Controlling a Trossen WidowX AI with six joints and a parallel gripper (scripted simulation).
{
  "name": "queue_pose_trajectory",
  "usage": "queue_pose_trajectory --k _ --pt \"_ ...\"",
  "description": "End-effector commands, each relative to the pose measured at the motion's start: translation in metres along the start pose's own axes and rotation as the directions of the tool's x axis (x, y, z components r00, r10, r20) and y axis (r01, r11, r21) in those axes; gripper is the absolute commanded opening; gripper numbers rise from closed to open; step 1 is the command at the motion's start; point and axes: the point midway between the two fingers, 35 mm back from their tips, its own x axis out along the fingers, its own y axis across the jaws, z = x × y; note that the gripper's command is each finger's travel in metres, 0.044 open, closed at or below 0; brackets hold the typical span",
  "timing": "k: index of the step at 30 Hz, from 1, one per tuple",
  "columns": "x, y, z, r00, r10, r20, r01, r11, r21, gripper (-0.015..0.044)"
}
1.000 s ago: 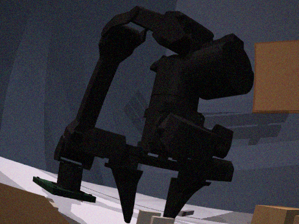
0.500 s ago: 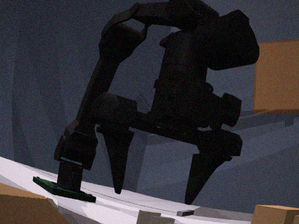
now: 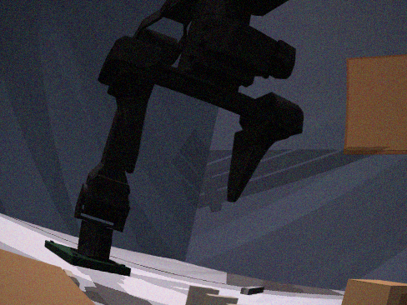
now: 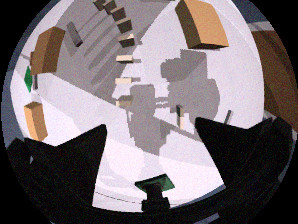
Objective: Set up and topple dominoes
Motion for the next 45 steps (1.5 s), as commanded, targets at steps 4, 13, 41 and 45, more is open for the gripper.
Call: queue_pose_trajectory --k 4,13,41,45 --pt "0.046 -0.072 -0.024 1.000 -0.009 -0.008 0.009 0.997 -0.079 0.0440" --pt "0.059 -0.075 -0.025 1.000 -0.010 -0.008 0.009 0.997 -0.081 0.0440" --pt "0.127 -0.074 -0.029 1.000 -0.010 -0.009 0.009 0.997 -0.081 0.0309" --pt "0.127 -0.074 -0.029 1.000 -0.010 -0.009 0.009 0.997 -0.081 0.0204"
